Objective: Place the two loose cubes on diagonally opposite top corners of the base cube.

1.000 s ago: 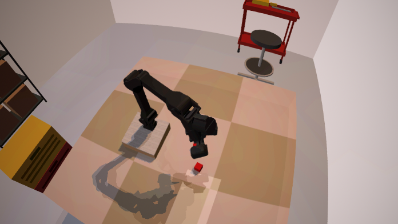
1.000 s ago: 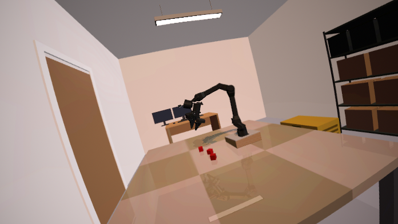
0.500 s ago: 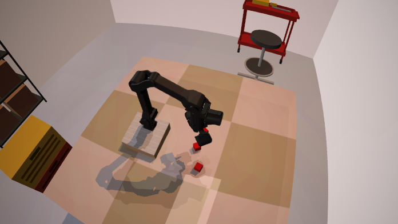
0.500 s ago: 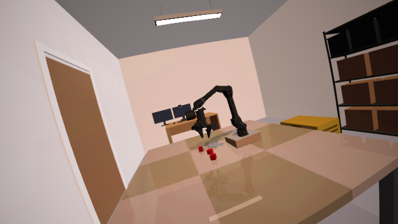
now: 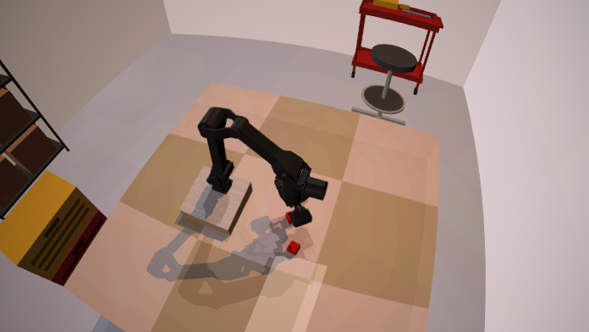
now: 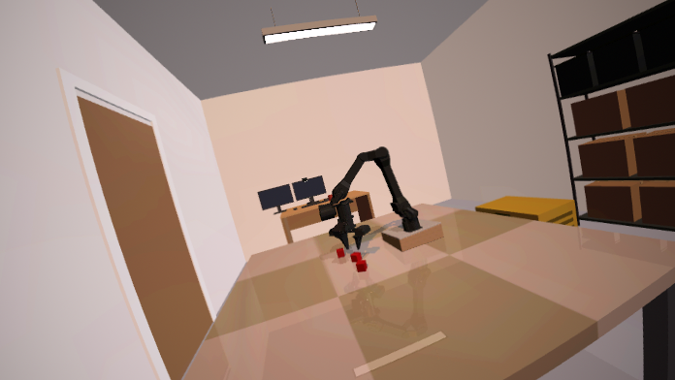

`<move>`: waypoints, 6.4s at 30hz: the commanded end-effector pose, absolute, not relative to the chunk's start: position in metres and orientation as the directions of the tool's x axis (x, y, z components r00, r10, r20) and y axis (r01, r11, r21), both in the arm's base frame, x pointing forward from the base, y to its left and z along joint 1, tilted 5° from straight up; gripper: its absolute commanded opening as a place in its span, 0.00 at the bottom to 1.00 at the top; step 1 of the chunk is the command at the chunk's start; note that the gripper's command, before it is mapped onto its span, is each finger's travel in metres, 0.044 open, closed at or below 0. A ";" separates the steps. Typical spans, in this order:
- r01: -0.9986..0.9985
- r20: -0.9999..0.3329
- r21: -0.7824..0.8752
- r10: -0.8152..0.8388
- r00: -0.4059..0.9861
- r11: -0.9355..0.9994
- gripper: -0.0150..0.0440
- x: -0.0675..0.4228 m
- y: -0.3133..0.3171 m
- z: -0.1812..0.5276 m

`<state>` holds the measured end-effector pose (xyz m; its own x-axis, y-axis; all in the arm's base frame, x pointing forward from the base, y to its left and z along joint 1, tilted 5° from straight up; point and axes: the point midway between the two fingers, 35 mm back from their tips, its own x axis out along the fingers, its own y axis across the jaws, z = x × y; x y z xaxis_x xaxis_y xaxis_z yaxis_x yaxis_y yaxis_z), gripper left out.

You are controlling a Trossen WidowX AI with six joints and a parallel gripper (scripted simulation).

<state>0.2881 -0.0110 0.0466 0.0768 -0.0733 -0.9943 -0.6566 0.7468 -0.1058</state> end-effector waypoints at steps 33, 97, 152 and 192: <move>-0.660 -0.995 -0.101 -0.076 0.065 0.745 0.43 0.287 -0.014 0.008; 0.048 -0.995 -0.071 -0.074 0.064 0.996 0.43 0.289 0.024 0.098; 0.973 -0.995 0.049 -0.069 0.066 0.224 0.43 0.296 0.075 0.066; 0.974 -0.995 0.049 -0.069 0.066 0.220 0.52 0.297 0.071 0.038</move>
